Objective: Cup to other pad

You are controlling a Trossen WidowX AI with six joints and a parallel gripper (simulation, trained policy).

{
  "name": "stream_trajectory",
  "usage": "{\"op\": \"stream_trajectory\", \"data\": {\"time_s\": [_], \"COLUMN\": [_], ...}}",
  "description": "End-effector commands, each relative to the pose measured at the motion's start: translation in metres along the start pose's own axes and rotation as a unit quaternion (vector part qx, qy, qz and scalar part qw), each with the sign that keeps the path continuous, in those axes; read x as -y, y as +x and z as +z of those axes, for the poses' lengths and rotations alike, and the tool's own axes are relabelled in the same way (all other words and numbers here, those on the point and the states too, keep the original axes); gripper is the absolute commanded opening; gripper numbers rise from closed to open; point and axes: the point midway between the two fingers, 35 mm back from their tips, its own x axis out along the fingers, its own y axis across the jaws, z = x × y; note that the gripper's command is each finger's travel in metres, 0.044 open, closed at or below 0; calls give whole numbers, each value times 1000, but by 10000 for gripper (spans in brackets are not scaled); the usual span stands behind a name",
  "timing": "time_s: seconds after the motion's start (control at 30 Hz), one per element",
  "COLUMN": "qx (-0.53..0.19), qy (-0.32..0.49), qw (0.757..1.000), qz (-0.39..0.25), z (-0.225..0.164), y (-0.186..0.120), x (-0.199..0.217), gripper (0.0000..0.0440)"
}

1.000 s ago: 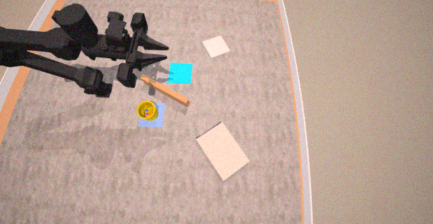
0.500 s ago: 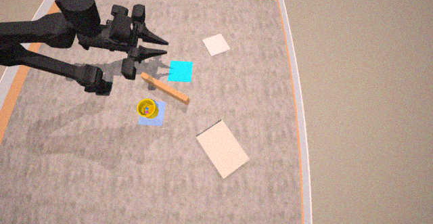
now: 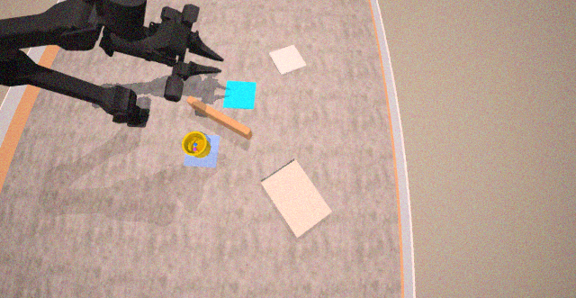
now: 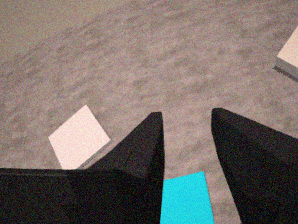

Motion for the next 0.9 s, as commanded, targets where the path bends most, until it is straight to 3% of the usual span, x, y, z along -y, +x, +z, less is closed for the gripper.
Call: {"op": "stream_trajectory", "data": {"time_s": [0.0,0.87], "qx": [-37,-240], "qy": [10,10], "qw": [999,966], "qz": [-9,-94], "z": [-7,-48], "y": [4,0], "x": [-1,16], "gripper": [105,122]}}
